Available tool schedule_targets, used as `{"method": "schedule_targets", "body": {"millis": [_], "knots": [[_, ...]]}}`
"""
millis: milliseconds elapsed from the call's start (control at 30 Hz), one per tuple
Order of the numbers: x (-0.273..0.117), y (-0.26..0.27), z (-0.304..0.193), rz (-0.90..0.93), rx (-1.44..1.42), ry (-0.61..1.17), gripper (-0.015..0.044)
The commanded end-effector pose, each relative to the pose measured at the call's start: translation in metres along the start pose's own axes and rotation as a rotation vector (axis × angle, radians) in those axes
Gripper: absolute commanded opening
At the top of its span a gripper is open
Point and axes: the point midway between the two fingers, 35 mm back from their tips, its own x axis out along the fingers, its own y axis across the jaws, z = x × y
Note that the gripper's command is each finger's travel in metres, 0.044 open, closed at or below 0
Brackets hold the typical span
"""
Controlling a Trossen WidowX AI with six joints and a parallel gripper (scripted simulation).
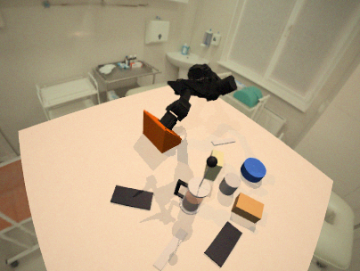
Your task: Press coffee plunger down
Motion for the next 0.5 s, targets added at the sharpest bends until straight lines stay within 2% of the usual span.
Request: {"method": "schedule_targets", "body": {"millis": [0,100,233,467], "knots": [[0.001,0.002,-0.002,0.002,-0.010,0.014,0.0426],[0.007,0.015,-0.015,0.027,-0.099,0.133,0.0440],[0.018,0.051,-0.048,0.143,-0.293,0.423,0.0440],[0.025,0.120,-0.094,0.565,-0.518,0.865,0.0440]]}}
